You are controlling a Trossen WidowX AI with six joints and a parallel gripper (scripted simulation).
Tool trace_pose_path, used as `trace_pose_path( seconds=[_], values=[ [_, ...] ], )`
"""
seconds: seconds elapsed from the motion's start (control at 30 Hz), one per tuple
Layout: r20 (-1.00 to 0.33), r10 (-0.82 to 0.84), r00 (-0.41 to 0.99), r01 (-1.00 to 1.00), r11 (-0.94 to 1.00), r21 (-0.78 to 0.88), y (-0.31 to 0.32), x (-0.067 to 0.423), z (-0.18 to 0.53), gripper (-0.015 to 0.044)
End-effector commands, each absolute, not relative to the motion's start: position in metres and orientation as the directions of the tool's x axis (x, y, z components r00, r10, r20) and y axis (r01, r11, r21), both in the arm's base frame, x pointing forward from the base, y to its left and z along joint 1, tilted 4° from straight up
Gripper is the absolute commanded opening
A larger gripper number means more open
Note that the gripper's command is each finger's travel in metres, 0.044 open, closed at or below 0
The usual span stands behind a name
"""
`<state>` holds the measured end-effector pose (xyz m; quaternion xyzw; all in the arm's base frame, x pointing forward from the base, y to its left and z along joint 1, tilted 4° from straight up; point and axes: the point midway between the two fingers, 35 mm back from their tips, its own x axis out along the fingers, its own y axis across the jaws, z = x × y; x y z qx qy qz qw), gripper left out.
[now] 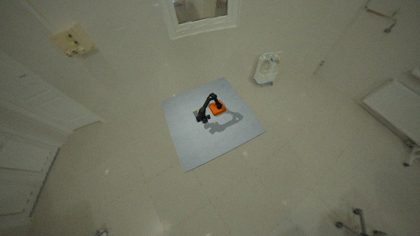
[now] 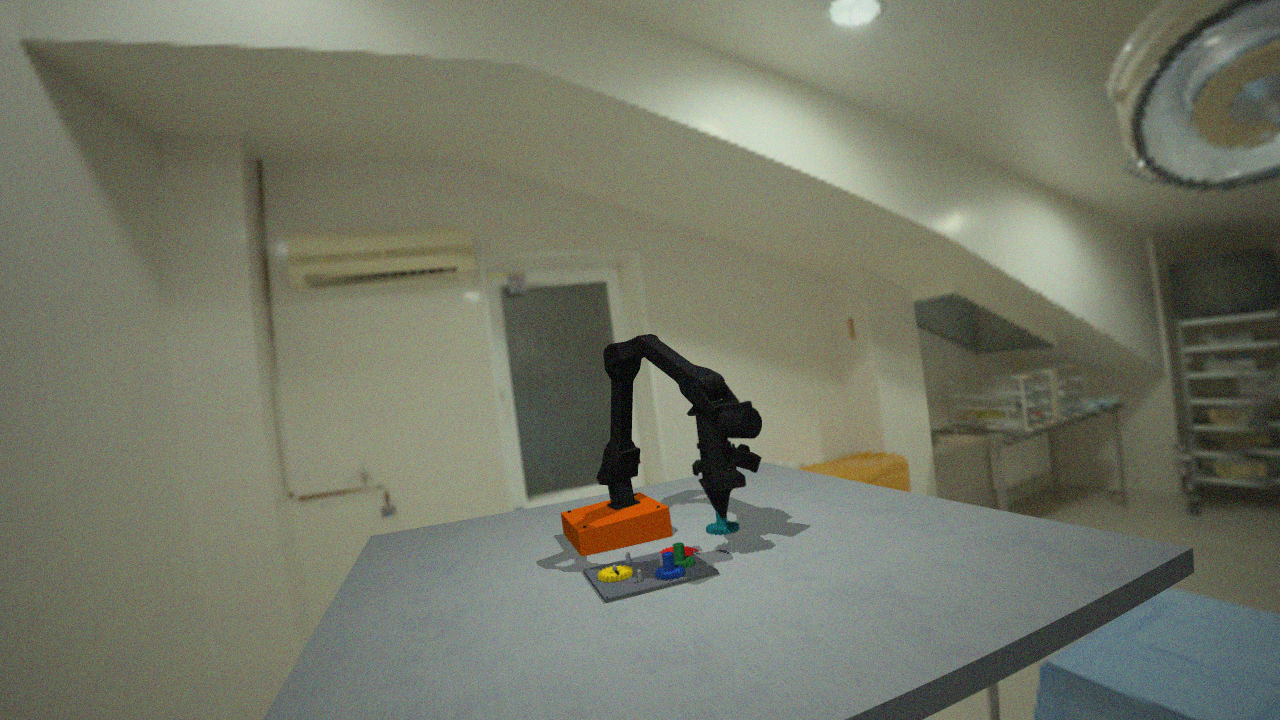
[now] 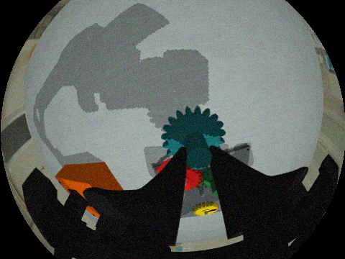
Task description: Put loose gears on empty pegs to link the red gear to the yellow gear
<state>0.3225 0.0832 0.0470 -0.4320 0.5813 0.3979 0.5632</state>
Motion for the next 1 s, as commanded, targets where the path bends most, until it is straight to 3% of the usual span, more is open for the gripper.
trace_pose_path(
  seconds=[0.0,0.97],
  values=[
    [-0.999,-0.05,0.02,-0.949,0.312,-0.034,0.085,0.326,0.059,0.0],
    [-0.999,-0.05,0.018,-0.95,0.311,-0.033,0.086,0.317,0.137,0.0]
  ],
)
